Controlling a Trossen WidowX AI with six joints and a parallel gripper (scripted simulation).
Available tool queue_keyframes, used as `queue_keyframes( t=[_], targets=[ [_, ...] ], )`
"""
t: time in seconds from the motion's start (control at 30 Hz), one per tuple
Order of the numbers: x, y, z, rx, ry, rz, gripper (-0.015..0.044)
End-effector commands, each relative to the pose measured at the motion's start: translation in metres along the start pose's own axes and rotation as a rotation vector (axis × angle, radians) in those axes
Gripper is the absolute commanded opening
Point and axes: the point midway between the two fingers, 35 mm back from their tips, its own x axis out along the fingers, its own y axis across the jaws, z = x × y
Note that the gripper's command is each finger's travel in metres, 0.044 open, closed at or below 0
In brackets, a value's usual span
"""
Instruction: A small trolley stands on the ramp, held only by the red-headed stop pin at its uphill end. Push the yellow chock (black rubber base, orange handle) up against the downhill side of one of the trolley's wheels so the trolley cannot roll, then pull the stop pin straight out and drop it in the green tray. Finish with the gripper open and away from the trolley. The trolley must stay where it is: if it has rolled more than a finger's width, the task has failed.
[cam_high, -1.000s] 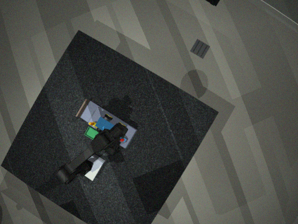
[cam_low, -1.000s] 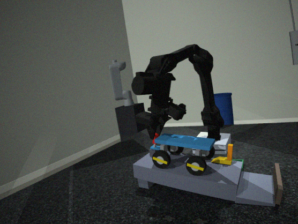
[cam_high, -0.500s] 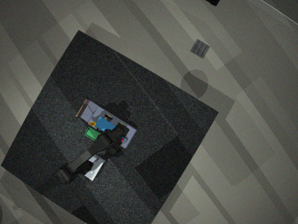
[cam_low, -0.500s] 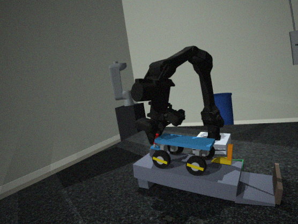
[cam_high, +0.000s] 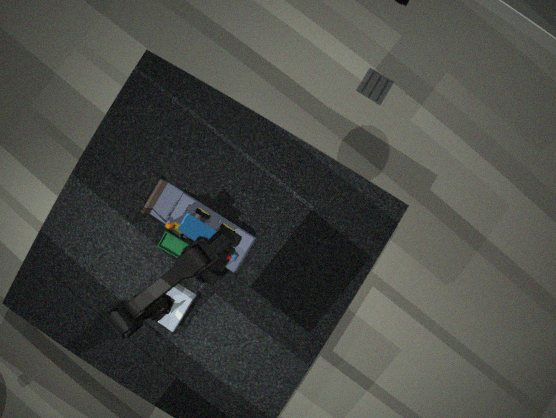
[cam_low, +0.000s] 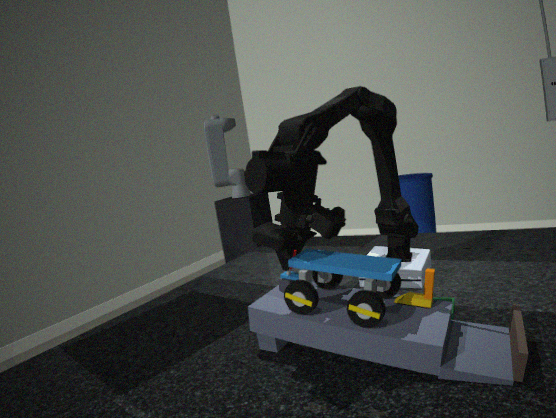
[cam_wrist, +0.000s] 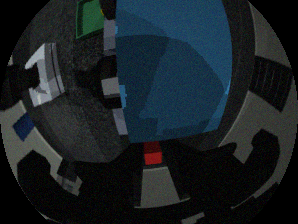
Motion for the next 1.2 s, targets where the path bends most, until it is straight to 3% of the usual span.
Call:
queue_keyframes(
  t=[0.0,0.2,1.17],
  targets=[
    [0.000,0.000,0.000,0.000,0.000,0.000,0.0052],
    [0.000,0.000,0.000,0.000,0.000,0.000,0.0000],
    [-0.018,0.003,-0.002,-0.006,0.000,0.007,0.0000]
  ],
)
